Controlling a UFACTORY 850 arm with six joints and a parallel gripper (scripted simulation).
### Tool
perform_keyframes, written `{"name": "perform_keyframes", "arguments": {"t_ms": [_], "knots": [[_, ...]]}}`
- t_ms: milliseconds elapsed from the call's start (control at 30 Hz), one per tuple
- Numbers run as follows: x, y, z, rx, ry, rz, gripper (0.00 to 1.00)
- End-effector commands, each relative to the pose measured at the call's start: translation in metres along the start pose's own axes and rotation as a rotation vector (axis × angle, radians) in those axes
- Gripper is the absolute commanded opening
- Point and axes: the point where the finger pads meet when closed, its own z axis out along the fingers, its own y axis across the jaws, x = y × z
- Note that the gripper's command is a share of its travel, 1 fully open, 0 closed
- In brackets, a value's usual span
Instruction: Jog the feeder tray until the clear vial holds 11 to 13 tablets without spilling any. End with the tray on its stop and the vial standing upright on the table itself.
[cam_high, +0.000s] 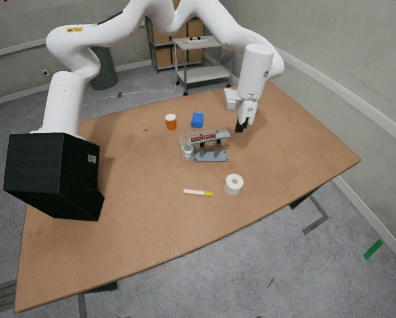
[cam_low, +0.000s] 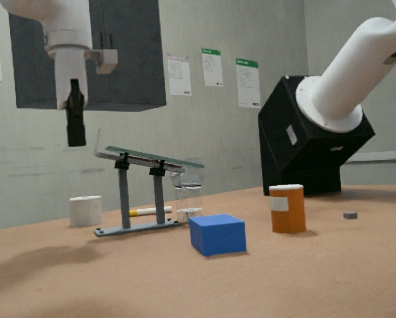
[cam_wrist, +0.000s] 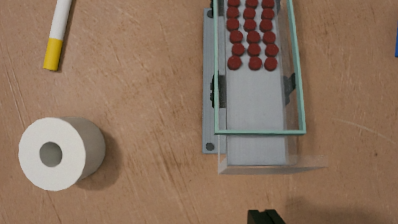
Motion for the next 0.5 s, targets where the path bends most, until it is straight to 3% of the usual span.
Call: {"name": "perform_keyframes", "arguments": {"t_ms": [0, 467], "knots": [[0.000, 0.000, -0.001, 0.000, -0.002, -0.001, 0.00], [0.019, 0.000, 0.004, 0.000, -0.002, -0.001, 0.00]]}}
